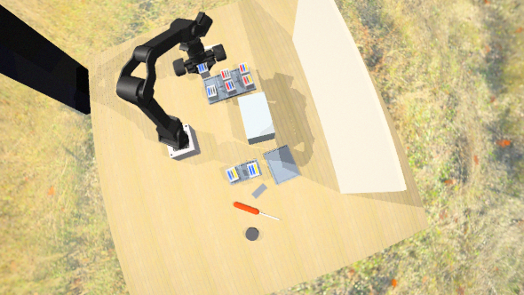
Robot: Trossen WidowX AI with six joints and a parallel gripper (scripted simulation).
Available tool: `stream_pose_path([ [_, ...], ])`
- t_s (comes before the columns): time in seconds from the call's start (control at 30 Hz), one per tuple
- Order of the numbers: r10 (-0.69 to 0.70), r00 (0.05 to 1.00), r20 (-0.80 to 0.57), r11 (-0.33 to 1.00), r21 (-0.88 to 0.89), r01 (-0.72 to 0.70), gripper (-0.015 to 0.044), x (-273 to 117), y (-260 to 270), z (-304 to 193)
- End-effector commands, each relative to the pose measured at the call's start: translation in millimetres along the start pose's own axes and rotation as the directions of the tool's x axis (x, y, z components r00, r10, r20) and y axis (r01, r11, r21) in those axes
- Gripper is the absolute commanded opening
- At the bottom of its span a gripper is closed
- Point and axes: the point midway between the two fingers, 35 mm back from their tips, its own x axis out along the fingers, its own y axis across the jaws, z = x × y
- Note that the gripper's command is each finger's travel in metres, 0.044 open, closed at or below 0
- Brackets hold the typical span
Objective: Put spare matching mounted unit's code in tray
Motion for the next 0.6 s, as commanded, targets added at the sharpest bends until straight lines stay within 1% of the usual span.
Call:
stream_pose_path([
  [0.0,-0.018,1.0,0.02,1.0,-0.003,0.018,0.0,-30,-3,2],
  [0.13,-0.02,1.0,0.022,1.0,-0.003,0.02,0.0,-49,-3,1],
  [0.37,-0.02,1.0,0.022,1.0,-0.003,0.02,0.0,-50,-4,0],
  [0.57,-0.025,0.999,0.028,1.0,0.006,0.024,0.0,-53,-28,-13],
])
